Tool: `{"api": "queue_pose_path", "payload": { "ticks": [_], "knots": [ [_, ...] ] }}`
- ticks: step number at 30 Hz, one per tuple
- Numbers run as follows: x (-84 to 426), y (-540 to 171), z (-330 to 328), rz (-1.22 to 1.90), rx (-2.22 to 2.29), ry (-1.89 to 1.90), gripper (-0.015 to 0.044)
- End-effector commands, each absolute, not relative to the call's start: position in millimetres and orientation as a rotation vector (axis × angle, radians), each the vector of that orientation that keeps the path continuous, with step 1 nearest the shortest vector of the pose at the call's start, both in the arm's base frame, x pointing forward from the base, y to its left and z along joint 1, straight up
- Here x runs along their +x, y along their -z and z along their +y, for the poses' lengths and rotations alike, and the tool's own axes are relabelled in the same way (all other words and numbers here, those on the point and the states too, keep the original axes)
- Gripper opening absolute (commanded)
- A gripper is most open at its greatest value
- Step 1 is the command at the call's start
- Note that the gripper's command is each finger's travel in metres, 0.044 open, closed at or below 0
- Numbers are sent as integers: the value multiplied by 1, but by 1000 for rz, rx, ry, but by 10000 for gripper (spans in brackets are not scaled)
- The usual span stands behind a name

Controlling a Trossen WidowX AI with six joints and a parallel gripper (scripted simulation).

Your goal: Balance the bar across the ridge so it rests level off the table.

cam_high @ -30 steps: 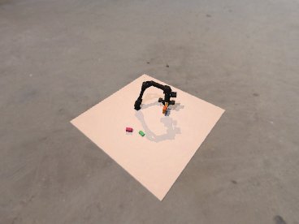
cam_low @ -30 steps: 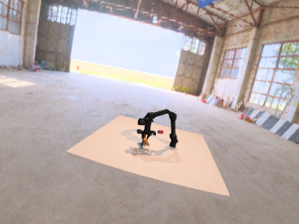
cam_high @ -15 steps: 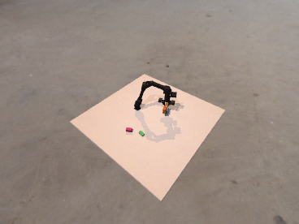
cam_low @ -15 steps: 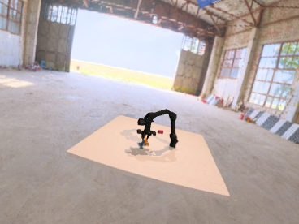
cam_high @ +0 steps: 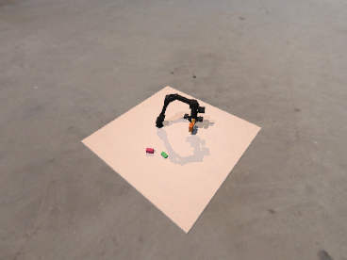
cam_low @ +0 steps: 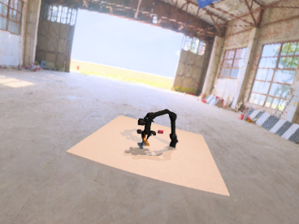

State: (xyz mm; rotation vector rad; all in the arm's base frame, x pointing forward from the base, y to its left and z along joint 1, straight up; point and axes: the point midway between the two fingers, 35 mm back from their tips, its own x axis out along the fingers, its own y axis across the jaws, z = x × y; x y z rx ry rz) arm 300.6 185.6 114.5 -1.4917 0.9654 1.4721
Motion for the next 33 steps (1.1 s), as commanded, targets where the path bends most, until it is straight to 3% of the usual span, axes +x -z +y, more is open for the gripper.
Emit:
{"api": "queue_pose_path", "payload": {
  "ticks": [1, 33],
  "knots": [
    [301, -113, 185, 965, -1495, -1470, 0],
    [301, -111, 185, 965, -1495, -1470, 0]
  ]
}}
